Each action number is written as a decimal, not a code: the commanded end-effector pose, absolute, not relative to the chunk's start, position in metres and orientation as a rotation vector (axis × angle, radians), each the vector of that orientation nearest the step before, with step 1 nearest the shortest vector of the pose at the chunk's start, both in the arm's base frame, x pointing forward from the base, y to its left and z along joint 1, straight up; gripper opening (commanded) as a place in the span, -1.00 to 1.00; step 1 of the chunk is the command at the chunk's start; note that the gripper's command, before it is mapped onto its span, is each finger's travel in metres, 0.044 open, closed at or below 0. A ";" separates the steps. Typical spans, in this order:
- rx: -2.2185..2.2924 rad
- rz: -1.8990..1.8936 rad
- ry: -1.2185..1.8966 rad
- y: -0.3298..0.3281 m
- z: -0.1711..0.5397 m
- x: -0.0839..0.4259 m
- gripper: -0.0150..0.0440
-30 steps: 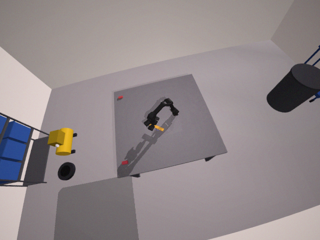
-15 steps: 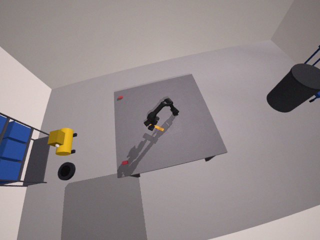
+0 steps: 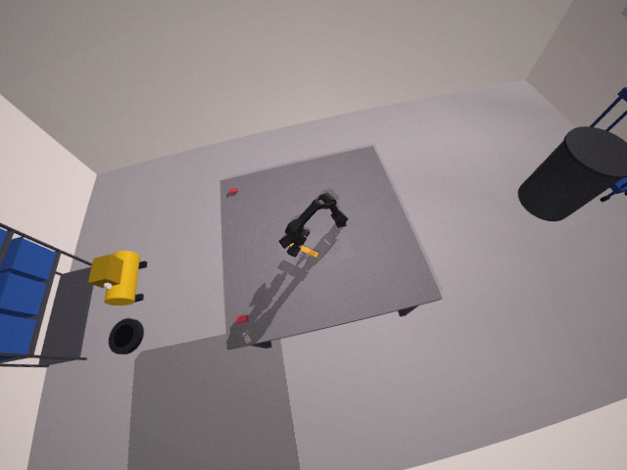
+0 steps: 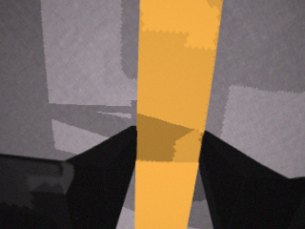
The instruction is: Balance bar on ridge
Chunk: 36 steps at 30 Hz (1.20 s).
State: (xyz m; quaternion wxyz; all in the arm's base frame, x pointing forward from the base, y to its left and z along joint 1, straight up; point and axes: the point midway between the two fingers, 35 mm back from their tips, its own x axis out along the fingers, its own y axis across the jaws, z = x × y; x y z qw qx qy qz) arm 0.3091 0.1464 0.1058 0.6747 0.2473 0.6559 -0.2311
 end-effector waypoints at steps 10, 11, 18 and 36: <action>0.556 -0.520 1.476 0.146 0.106 0.309 0.07; 0.556 -0.520 1.476 0.146 0.106 0.309 0.07; 0.556 -0.520 1.476 0.146 0.106 0.309 0.07; 0.556 -0.520 1.476 0.146 0.106 0.309 0.08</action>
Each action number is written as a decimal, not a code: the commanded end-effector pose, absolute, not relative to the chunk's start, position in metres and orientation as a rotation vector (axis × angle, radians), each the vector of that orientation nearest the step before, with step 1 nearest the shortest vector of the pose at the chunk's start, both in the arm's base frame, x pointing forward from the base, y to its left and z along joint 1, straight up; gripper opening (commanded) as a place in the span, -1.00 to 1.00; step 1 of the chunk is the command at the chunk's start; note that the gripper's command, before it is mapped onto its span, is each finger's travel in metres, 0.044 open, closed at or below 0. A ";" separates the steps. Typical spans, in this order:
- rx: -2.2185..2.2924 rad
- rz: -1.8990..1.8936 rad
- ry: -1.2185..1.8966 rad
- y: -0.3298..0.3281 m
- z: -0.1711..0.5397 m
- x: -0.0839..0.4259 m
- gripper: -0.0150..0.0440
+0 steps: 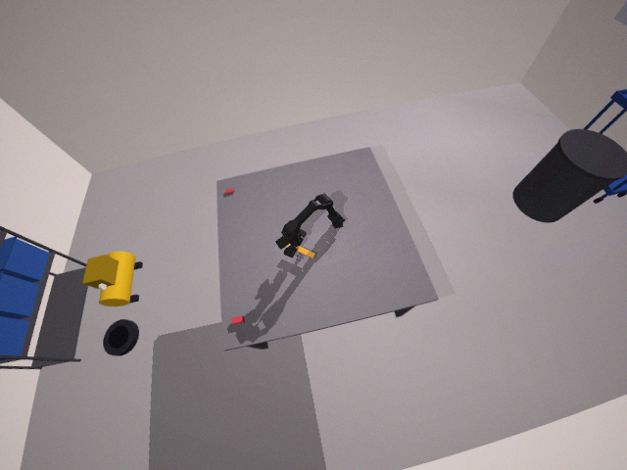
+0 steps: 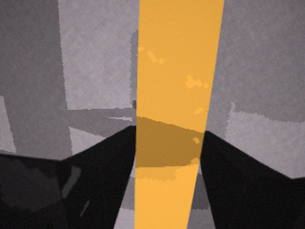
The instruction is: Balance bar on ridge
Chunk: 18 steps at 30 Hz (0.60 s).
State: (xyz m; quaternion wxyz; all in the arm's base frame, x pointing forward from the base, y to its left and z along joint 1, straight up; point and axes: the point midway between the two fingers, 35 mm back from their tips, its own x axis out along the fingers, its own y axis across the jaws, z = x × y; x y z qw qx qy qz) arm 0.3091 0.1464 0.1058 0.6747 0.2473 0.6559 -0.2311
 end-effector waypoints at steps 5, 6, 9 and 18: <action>0.556 -0.520 1.476 0.146 0.106 0.309 0.09; 0.556 -0.520 1.476 0.146 0.106 0.309 0.09; 0.556 -0.520 1.476 0.146 0.106 0.309 0.09; 0.556 -0.520 1.476 0.146 0.106 0.309 0.14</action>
